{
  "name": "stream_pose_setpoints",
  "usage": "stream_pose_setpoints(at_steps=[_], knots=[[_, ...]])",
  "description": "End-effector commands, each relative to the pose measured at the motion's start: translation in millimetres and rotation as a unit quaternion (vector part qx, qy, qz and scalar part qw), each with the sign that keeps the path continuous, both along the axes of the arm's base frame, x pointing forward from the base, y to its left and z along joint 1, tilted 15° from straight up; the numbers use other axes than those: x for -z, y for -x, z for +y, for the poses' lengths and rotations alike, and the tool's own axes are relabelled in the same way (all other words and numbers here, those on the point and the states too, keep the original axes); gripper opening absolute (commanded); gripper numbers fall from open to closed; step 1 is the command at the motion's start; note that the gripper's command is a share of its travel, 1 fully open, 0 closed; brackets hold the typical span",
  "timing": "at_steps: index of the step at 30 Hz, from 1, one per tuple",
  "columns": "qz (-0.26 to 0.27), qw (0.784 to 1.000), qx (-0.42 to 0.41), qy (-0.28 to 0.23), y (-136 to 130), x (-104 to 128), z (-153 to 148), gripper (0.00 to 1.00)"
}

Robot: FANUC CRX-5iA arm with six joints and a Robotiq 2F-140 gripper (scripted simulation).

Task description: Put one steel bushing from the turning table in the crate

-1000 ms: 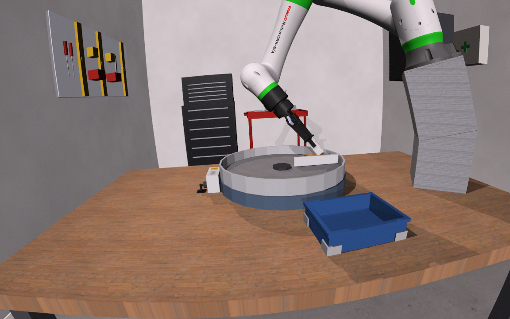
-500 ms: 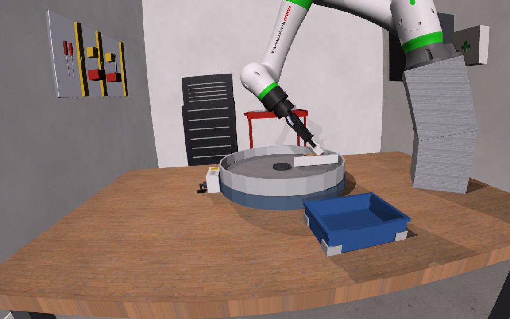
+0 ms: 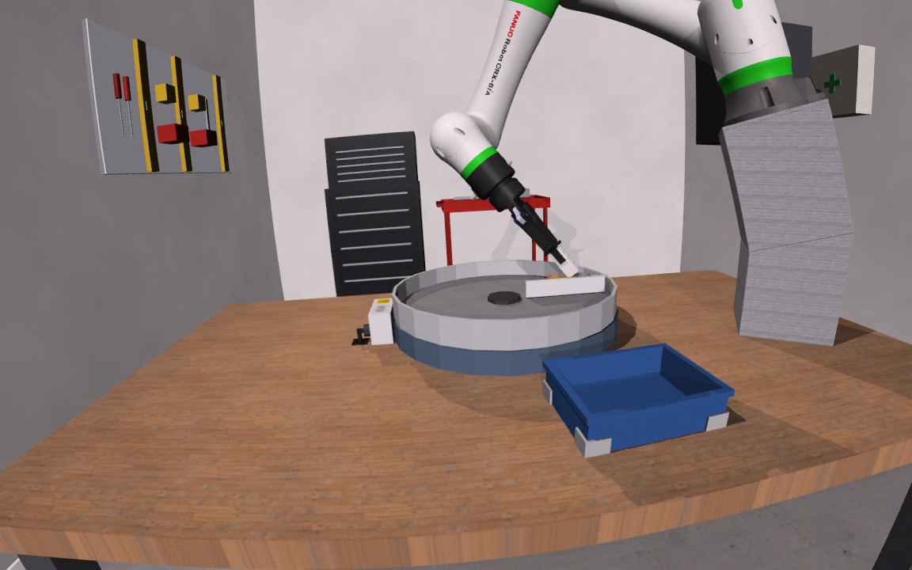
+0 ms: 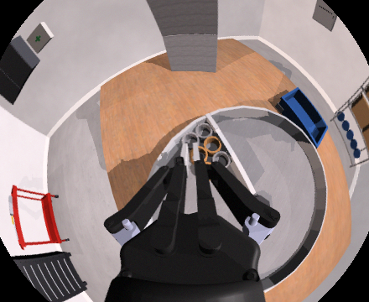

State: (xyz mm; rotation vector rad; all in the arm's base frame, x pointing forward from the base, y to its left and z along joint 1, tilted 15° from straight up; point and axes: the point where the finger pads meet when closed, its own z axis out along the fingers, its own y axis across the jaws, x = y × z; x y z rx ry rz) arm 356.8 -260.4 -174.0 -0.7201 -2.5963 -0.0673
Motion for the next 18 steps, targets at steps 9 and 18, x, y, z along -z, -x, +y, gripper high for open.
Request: stream_pose_setpoints(at_steps=[9, 18], knots=[[0.0, 1.0, 0.0, 0.0, -0.1, -0.1, -0.1, 0.0], [0.0, 1.0, 0.0, 0.0, -0.1, -0.1, -0.1, 0.0]])
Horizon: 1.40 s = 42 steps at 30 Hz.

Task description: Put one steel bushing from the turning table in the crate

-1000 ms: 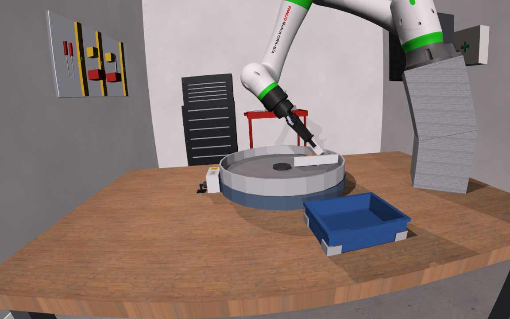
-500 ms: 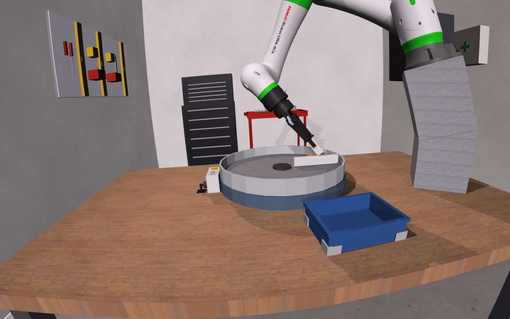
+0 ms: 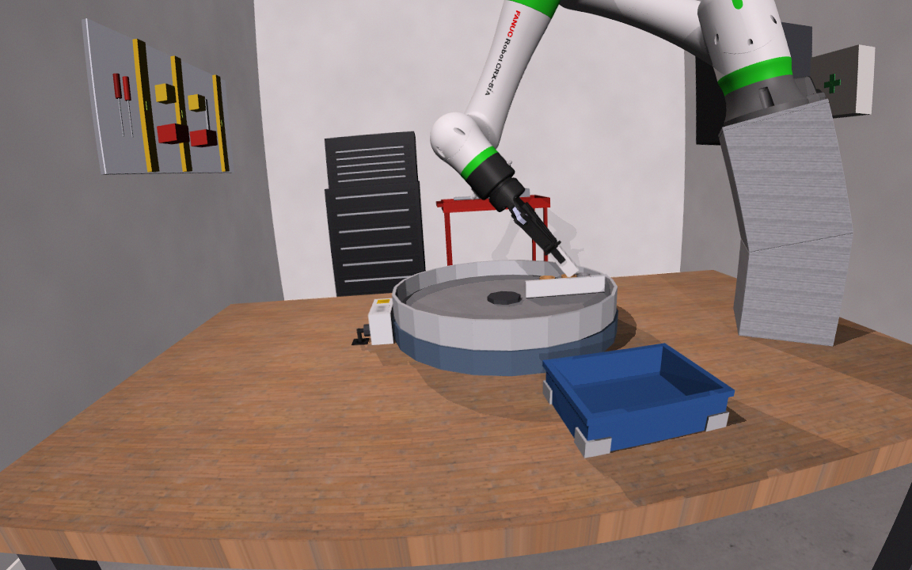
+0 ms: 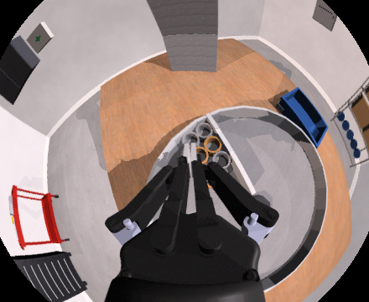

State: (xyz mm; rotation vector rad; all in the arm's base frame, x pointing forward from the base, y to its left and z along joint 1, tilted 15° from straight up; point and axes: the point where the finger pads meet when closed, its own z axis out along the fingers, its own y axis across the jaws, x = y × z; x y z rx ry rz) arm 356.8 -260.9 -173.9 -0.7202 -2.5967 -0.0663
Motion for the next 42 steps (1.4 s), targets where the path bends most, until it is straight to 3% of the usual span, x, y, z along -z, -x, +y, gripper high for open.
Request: stream_pose_setpoints(at_steps=[1, 36, 42], knots=[[0.0, 1.0, 0.0, 0.0, 0, 0, 0, 0.0], [0.0, 1.0, 0.0, 0.0, 0, -2, 1, 0.0], [0.0, 1.0, 0.0, 0.0, 4, -20, 4, 0.0]])
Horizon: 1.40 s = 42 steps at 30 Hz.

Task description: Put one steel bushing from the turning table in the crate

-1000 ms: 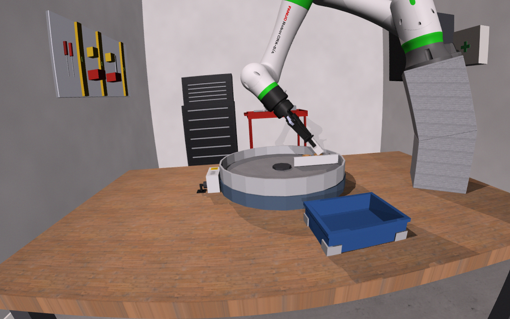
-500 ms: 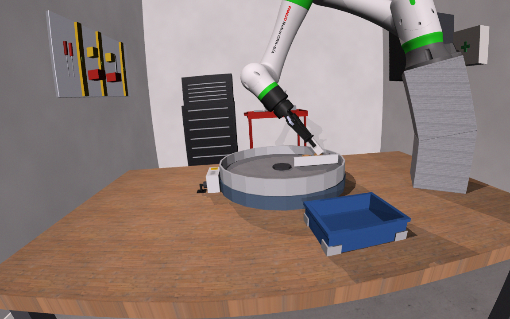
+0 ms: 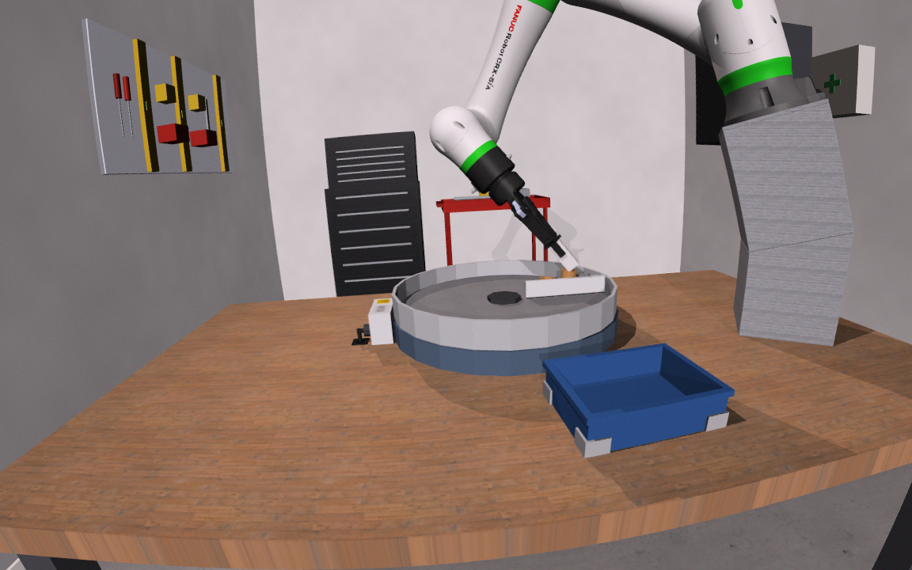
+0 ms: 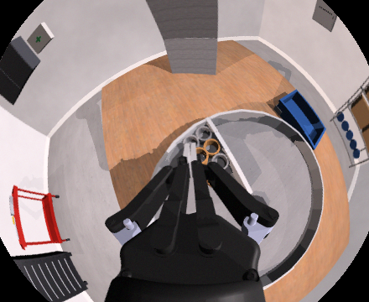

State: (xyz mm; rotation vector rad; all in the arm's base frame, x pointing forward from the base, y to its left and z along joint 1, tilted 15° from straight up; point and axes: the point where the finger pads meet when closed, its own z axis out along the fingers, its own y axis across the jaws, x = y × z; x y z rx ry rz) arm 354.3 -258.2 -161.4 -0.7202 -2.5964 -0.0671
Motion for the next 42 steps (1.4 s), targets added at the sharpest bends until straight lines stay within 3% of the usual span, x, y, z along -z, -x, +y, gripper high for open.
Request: stream_pose_setpoints(at_steps=[1, 8, 14, 42], knots=[[0.0, 1.0, 0.0, 0.0, 2, -12, 2, 0.0], [0.0, 1.0, 0.0, 0.0, 8, -42, 8, 0.0], [0.0, 1.0, 0.0, 0.0, 10, -50, 9, 0.0], [0.0, 1.0, 0.0, 0.0, 10, -51, 9, 0.0]])
